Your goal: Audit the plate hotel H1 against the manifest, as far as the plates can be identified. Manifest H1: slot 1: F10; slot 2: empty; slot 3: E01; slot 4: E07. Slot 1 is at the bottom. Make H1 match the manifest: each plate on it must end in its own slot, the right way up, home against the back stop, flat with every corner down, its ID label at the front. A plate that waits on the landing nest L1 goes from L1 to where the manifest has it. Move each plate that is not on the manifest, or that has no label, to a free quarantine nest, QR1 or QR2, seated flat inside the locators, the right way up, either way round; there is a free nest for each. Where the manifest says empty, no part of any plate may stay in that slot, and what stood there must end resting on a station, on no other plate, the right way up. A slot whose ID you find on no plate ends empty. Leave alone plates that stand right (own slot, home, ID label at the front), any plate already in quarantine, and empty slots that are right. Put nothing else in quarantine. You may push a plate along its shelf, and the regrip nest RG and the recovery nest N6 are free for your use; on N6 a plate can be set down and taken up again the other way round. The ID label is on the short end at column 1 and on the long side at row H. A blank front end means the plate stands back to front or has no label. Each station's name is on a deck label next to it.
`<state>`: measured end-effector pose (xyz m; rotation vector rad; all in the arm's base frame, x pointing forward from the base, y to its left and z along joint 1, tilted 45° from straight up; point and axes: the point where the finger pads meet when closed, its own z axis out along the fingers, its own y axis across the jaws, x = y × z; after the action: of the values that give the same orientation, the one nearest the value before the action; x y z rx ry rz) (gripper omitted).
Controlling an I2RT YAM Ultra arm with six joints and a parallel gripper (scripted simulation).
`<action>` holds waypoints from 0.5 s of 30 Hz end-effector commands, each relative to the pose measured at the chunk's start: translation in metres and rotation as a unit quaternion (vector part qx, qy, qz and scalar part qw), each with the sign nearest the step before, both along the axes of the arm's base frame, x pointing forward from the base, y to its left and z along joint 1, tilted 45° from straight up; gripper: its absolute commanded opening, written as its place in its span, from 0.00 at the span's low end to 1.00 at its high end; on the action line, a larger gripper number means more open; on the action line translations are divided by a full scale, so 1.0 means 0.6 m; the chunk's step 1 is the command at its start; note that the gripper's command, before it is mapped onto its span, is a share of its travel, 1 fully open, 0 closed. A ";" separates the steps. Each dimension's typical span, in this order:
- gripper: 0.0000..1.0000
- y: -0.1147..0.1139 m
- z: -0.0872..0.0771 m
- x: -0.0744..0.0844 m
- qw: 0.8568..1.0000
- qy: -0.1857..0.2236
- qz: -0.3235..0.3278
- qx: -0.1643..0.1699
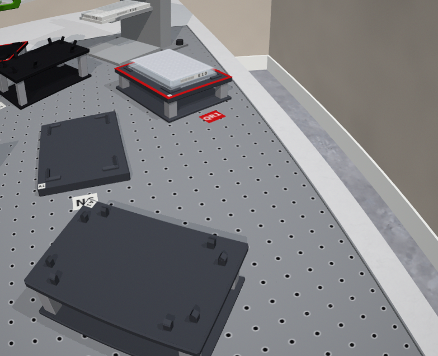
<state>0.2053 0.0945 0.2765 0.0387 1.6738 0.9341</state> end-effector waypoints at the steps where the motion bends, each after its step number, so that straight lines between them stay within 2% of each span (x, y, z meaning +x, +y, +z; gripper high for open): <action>1: 0.86 -0.007 0.007 0.004 1.000 -0.010 -0.017 -0.001; 15: 0.86 0.000 0.000 0.005 1.000 -0.010 -0.017 0.000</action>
<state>0.2063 0.0987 0.2716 0.0393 1.6741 0.9320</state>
